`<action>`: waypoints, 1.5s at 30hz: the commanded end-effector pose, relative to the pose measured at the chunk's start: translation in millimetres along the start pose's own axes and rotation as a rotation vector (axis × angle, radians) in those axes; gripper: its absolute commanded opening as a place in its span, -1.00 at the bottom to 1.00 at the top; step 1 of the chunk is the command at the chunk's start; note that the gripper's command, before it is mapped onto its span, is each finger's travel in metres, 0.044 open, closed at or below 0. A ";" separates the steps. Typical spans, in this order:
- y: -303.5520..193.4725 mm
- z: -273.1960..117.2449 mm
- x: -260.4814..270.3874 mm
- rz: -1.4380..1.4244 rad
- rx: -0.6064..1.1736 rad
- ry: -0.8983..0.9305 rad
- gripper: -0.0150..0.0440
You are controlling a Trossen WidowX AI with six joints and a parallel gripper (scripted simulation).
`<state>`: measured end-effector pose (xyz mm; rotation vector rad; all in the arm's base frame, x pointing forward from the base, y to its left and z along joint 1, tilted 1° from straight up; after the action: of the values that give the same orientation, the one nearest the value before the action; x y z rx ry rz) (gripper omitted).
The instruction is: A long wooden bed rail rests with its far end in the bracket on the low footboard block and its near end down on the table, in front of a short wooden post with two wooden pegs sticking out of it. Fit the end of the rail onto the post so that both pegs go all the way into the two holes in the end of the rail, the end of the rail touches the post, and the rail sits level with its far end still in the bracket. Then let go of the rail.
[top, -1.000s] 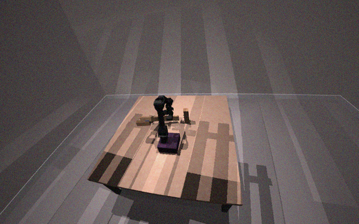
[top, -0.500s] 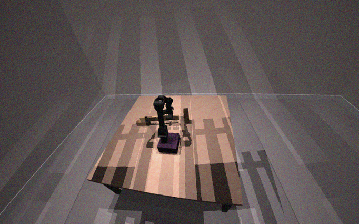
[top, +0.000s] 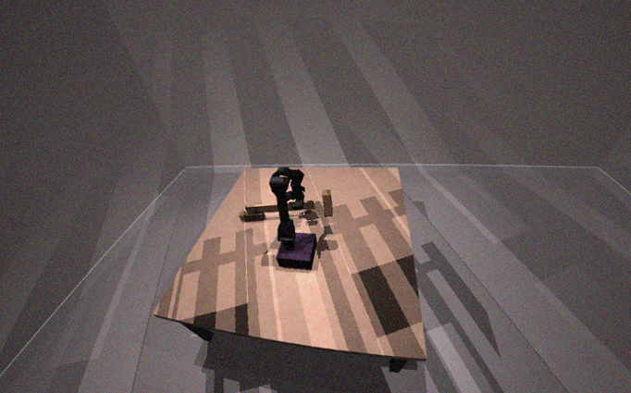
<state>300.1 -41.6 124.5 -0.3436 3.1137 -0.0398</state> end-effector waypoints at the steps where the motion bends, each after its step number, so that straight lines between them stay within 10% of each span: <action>1: -0.2 -5.0 -1.8 0.002 -0.004 -0.017 -0.49; 45: 0.6 0.6 1.2 0.002 -0.004 -0.016 -0.49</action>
<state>298.7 -41.5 123.7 -0.3412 3.1003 -0.0329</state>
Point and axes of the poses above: the point midway between the two fingers, 35 mm back from their tips, its own z axis out along the fingers, its own x axis across the jaws, y = z × x, the point moved 9 cm from there along -z, back along the fingers, and after that the axes turned 13 degrees about -z, right-handed, at the moved point
